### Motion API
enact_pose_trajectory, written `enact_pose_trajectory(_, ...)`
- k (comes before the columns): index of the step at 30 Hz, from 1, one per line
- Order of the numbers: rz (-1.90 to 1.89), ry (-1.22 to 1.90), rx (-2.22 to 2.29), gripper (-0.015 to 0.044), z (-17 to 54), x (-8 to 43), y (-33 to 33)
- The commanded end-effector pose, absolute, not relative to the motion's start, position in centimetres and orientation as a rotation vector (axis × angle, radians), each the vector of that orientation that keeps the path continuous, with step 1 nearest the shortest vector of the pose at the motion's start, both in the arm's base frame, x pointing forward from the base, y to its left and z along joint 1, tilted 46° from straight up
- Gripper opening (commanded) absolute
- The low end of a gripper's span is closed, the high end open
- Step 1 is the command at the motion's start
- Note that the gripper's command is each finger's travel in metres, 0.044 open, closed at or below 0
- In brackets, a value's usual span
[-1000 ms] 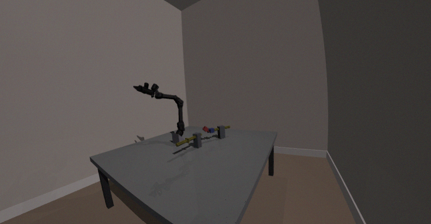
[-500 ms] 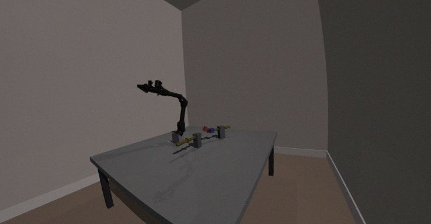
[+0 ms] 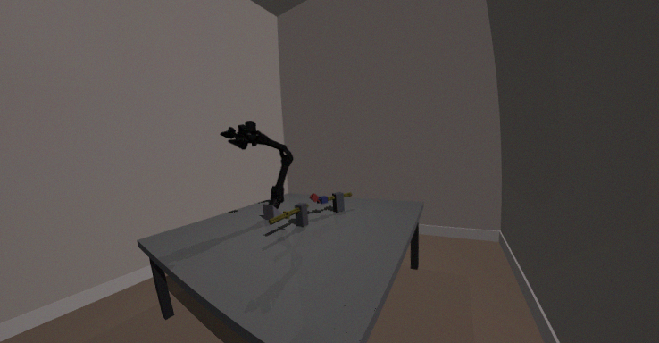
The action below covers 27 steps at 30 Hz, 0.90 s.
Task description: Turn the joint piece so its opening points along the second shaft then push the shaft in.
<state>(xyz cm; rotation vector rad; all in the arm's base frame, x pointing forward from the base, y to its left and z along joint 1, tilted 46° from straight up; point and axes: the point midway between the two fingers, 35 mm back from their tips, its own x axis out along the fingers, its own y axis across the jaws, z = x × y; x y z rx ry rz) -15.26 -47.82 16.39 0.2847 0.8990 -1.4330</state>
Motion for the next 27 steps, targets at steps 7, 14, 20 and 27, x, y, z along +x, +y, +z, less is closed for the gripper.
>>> enact_pose_trajectory(7, -1.063, 0.939, 0.337, 0.0440, 15.1, -4.5, -44.1)
enact_pose_trajectory(14, -0.812, 0.955, 0.374, 0.0440, 14.7, 2.0, -40.0)
enact_pose_trajectory(20, -0.598, 0.962, 0.408, 0.0440, 14.7, 6.9, -35.5)
enact_pose_trajectory(27, -0.351, 0.964, 0.454, 0.0440, 15.1, 11.6, -29.5)
